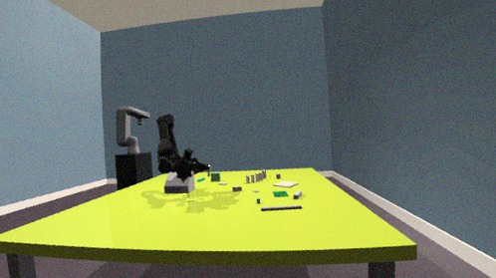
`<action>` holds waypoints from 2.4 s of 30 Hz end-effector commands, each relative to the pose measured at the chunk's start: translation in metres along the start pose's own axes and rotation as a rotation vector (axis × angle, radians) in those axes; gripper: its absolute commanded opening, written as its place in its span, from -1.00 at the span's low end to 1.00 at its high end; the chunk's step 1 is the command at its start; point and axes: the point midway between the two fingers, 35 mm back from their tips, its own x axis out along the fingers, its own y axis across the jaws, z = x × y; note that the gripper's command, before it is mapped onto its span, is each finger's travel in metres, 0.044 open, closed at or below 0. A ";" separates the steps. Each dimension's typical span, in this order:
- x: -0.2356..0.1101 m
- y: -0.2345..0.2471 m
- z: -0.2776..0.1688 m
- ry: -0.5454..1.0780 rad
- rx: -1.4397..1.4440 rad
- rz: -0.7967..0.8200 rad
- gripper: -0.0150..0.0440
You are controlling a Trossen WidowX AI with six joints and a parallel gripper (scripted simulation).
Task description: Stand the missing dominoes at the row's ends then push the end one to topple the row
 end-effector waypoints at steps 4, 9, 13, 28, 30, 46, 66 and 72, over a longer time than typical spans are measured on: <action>-0.001 0.000 0.003 -0.013 -0.035 -0.012 -0.13; -0.001 0.000 0.003 -0.013 -0.035 -0.012 -0.13; -0.001 0.000 0.003 -0.013 -0.035 -0.012 -0.13; 0.002 -0.006 -0.013 -0.011 -0.034 -0.009 -0.13; 0.003 -0.007 -0.017 -0.011 -0.033 -0.009 -0.13; 0.010 -0.012 -0.052 -0.007 -0.028 -0.006 -0.13; 0.016 -0.007 -0.097 -0.006 -0.021 -0.007 -0.13; 0.018 -0.003 -0.109 -0.007 -0.020 -0.008 -0.13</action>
